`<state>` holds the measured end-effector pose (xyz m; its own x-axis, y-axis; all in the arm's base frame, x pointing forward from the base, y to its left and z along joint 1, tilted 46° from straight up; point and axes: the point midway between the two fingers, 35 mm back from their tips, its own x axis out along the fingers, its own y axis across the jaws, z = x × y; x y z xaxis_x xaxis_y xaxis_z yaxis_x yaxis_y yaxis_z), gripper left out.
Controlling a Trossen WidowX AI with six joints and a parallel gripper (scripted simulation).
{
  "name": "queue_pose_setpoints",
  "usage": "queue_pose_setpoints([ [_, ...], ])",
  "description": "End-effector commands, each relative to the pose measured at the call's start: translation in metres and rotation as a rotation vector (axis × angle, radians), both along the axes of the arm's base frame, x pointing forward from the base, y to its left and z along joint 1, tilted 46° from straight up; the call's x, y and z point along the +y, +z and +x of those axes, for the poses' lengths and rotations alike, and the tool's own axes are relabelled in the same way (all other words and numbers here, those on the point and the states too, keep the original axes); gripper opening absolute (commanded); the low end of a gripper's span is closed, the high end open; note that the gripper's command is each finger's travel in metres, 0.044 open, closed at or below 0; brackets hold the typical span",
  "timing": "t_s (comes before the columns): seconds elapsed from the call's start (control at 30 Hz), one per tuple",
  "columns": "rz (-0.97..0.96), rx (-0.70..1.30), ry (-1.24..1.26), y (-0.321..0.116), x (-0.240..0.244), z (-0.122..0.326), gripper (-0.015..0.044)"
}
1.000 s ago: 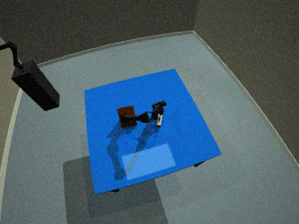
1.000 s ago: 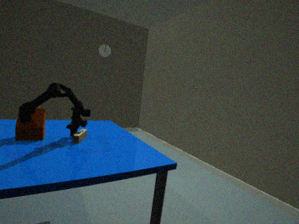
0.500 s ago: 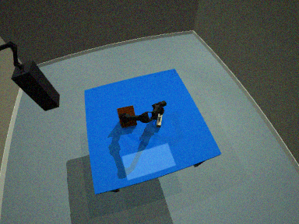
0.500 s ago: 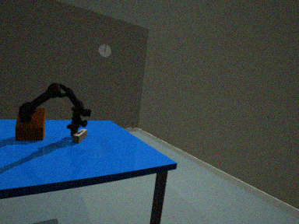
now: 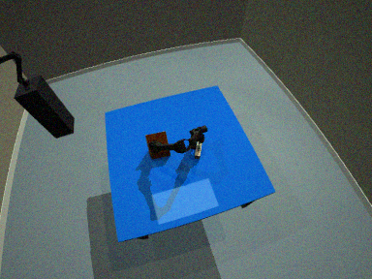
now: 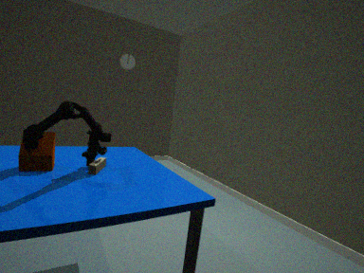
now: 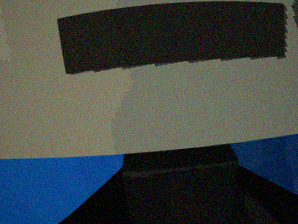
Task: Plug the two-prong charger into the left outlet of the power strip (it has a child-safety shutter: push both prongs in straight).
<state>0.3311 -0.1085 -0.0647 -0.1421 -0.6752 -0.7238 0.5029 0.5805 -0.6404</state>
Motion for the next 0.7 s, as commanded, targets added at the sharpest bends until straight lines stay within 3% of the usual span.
queue_pose_setpoints([
  [0.0, -0.005, 0.002, 0.004, 0.0014, -0.0012, 0.0020, 0.0000],
  [0.67, -0.005, 0.002, 0.004, 0.0025, -0.0028, 0.0053, 0.0000],
])
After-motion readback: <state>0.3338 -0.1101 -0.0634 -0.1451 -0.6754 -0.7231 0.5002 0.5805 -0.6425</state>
